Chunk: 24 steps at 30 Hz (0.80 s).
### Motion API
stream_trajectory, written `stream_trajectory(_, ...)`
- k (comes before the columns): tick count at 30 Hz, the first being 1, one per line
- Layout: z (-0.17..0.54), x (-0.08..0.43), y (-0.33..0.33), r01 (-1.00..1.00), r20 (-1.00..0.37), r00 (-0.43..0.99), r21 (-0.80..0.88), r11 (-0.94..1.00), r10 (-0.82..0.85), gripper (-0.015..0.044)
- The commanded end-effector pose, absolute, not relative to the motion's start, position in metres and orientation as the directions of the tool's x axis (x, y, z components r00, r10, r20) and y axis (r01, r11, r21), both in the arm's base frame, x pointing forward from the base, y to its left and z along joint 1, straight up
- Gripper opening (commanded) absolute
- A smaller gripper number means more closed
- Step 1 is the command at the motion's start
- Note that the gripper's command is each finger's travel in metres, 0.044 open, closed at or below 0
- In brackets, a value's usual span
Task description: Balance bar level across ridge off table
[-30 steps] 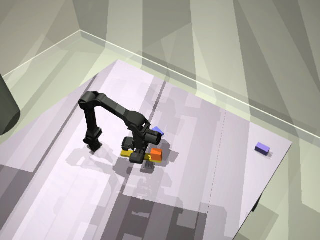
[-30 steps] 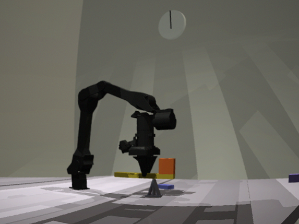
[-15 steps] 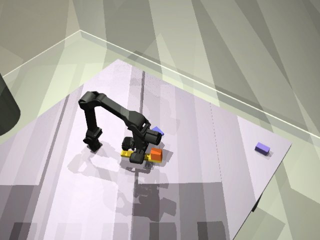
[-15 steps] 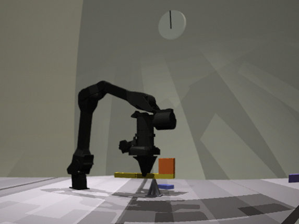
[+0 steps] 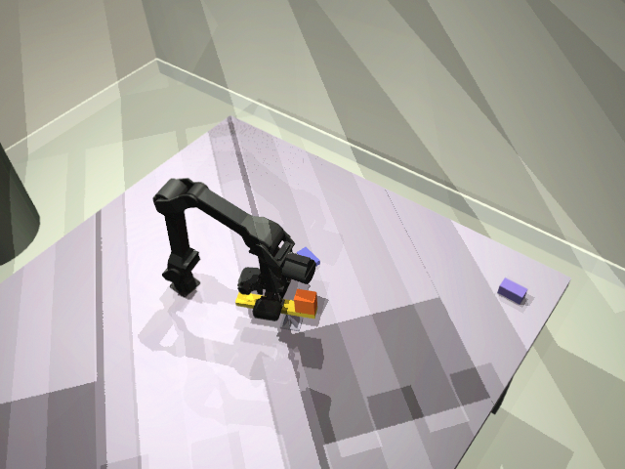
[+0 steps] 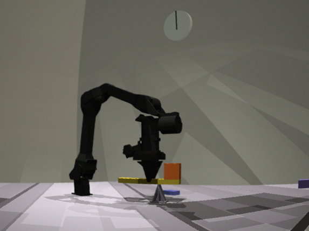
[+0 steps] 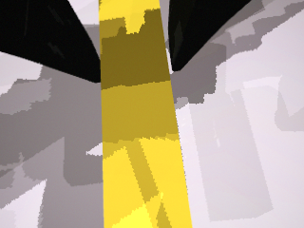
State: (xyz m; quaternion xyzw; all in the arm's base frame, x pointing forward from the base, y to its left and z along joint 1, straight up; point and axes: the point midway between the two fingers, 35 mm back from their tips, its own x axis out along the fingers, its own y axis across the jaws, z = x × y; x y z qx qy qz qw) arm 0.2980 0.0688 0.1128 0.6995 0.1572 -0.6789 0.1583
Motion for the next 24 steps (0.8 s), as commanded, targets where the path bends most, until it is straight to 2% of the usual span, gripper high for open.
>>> stream_trajectory(1, 0.113, 0.298, 0.069, 0.435, -1.000, 0.029, 0.008, -0.900, 0.005, 0.0185)
stream_trajectory(2, 0.113, 0.298, 0.069, 0.435, -1.000, 0.029, 0.008, -0.900, 0.005, 0.0185)
stream_trajectory(12, 0.113, 0.298, 0.069, 0.435, -1.000, 0.029, 0.008, -0.900, 0.005, 0.0440)
stream_trajectory(16, 0.120, 0.299, 0.069, 0.435, -1.000, 0.029, 0.008, -0.900, 0.005, 0.0440)
stream_trajectory(24, 0.206, 0.297, 0.068, 0.435, -1.000, 0.029, 0.008, -0.900, 0.004, 0.0440)
